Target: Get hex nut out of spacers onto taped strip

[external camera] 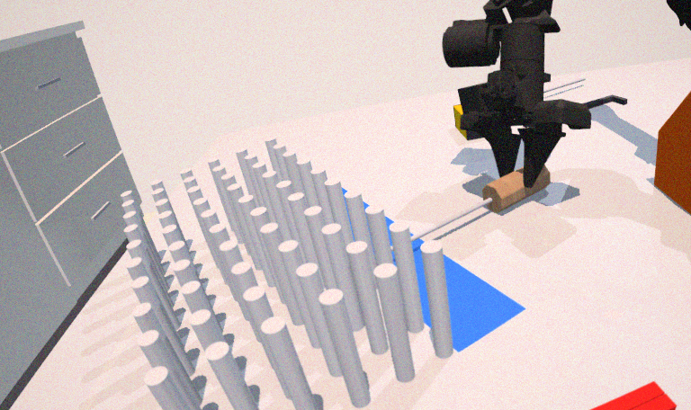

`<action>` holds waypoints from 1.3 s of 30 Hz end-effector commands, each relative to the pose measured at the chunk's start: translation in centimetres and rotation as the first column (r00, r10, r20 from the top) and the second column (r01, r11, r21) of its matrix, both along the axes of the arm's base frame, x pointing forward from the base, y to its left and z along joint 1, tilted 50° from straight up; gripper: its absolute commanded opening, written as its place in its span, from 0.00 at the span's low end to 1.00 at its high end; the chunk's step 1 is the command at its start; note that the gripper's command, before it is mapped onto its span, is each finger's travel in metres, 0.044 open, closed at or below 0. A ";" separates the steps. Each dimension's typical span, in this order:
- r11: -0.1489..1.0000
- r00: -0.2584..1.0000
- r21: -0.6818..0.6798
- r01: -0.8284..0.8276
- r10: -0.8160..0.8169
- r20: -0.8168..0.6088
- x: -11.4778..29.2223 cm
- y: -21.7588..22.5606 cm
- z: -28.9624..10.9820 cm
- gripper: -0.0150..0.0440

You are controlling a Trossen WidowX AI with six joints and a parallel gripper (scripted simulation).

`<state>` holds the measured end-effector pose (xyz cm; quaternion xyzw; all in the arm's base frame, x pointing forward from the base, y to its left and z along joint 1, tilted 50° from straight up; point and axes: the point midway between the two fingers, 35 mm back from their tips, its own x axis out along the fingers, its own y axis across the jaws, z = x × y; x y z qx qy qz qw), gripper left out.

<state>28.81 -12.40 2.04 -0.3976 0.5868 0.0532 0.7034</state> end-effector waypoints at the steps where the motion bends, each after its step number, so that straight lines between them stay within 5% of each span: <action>1: 1.000 1.000 -0.004 -0.001 0.001 0.002 0.0 0.1 0.3 0.25; 26: 1.000 1.000 -0.006 0.001 -0.001 0.007 0.2 1.5 1.3 0.25; 39: 1.000 1.000 -0.008 -0.002 0.002 0.003 -3.2 0.8 3.0 0.25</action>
